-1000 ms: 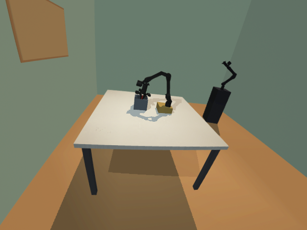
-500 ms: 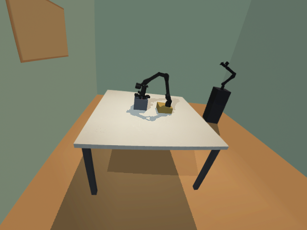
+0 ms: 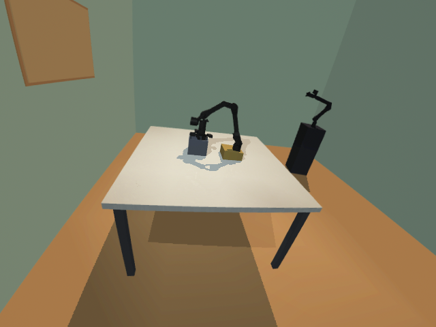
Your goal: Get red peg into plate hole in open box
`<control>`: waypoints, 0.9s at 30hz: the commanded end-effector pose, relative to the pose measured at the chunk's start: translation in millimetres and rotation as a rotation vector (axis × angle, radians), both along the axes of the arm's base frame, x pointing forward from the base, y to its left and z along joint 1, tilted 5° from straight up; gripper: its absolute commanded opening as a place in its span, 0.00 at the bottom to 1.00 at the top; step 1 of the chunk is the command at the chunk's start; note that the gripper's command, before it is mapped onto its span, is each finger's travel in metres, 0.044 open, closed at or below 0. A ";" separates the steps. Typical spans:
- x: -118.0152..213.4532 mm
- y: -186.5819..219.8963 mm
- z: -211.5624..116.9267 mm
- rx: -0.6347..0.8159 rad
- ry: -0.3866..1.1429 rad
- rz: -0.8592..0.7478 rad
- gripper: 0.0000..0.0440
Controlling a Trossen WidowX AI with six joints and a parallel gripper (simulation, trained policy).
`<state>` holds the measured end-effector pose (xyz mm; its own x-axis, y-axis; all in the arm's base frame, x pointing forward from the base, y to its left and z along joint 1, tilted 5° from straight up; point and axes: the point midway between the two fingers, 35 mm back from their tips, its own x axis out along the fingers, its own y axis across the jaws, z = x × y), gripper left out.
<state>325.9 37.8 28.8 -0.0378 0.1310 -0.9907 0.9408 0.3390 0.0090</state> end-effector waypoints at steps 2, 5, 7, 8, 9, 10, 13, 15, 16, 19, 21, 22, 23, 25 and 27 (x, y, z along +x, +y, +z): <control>-4.2 7.3 4.8 0.031 0.025 -0.014 0.11; -7.8 11.2 6.7 0.045 0.041 -0.023 0.09; -9.8 13.5 7.7 0.053 0.051 -0.029 0.08; -10.8 14.6 8.0 0.056 0.055 -0.032 0.08; -11.7 15.6 8.2 0.058 0.059 -0.035 0.07; -12.4 16.6 8.1 0.060 0.062 -0.037 0.08; -7.9 16.7 15.8 0.069 0.060 -0.046 0.01; -2.1 16.6 22.7 0.083 0.047 -0.051 0.00; 1.0 16.0 25.8 0.091 0.041 -0.054 0.00; 8.9 14.9 36.0 0.119 0.021 -0.065 0.01; 13.0 14.4 42.3 0.140 0.011 -0.072 0.02; 14.8 14.1 45.1 0.150 0.007 -0.075 0.02; 16.5 14.0 48.0 0.160 0.003 -0.078 0.03; 19.8 13.6 53.7 0.180 -0.006 -0.082 0.04; 23.1 12.8 59.4 0.200 -0.014 -0.086 0.04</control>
<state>344.7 51.0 80.5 -0.0170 0.3014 -0.9533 0.9653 0.2535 0.0629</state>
